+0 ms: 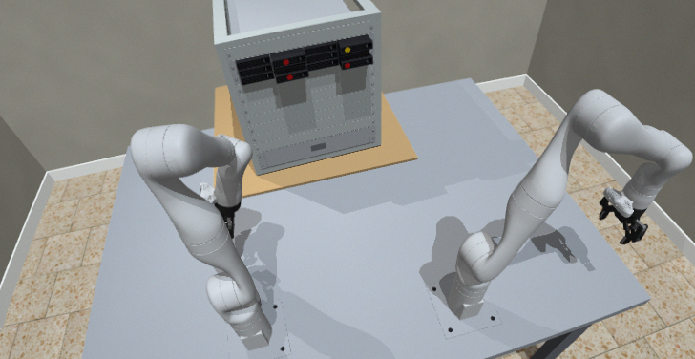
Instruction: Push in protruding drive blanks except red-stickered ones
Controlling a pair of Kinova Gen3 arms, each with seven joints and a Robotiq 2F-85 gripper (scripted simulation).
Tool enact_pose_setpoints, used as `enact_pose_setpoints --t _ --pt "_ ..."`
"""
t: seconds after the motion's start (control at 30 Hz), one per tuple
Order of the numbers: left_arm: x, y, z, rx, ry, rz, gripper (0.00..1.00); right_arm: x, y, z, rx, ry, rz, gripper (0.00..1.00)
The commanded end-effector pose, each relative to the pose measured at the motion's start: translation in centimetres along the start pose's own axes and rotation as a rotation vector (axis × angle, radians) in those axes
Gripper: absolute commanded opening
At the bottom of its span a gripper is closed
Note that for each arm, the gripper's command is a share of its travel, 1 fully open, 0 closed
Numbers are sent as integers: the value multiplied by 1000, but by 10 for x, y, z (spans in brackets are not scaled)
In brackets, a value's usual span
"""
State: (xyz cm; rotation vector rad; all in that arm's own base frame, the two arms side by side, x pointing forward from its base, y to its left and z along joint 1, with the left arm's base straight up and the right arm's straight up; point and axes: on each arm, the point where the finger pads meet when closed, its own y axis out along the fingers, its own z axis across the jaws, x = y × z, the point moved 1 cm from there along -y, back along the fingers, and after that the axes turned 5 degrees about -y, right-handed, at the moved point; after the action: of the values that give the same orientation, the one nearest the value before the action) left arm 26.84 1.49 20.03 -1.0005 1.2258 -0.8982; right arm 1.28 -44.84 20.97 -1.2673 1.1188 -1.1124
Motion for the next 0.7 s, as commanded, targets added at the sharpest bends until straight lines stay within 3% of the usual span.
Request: enact_pose_setpoints --t 0.0,0.67 --pt "0 -2 3 11 15 1 1000 1 0 -1 3 10 -2 1000" --pt "4 -46 47 205 292 56 1000 1 0 -1 3 12 -2 1000"
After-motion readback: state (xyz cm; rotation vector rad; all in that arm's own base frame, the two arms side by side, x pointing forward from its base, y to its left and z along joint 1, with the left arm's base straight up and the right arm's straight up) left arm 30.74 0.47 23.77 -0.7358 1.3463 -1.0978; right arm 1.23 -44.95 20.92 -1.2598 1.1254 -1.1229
